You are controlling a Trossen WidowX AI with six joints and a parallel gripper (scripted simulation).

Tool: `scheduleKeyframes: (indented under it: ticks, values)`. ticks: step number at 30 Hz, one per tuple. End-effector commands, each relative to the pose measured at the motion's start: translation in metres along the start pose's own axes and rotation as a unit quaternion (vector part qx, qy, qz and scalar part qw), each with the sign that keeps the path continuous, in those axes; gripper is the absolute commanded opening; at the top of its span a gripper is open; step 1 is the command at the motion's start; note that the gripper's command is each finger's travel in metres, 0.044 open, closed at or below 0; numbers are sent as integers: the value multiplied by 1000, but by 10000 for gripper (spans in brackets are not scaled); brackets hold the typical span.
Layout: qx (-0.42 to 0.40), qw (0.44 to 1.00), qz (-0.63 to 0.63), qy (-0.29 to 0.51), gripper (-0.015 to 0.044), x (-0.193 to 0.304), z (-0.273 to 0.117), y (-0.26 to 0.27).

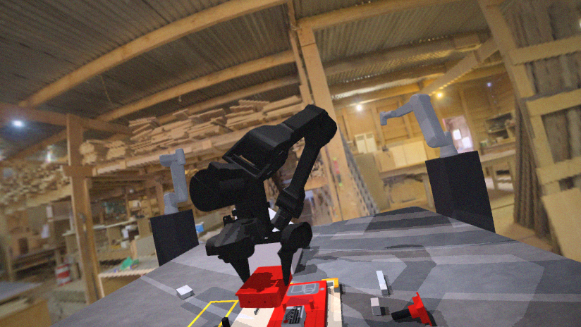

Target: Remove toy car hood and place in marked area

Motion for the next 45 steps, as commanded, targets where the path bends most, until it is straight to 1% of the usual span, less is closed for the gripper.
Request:
scheduleKeyframes:
  ticks: [1,13,24,45]
  values:
    - [8,1000,9,1,0,3,-2,-33]
    - [12,1000,-3,2,0,21,-7,-113]
    - [0,1000,-20,3,0,50,-4,-178]
    - [0,1000,-21,2,0,51,9,-183]
Point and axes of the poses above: the point midway between the two fingers, 35 mm back from their tips, its own z axis out along the fingers, its own y axis across the jaws, x = y × z, the point moved 4 cm from there along -z, back along the fingers, and after that the axes turned 9 degrees about -z, right-handed, at the moved point
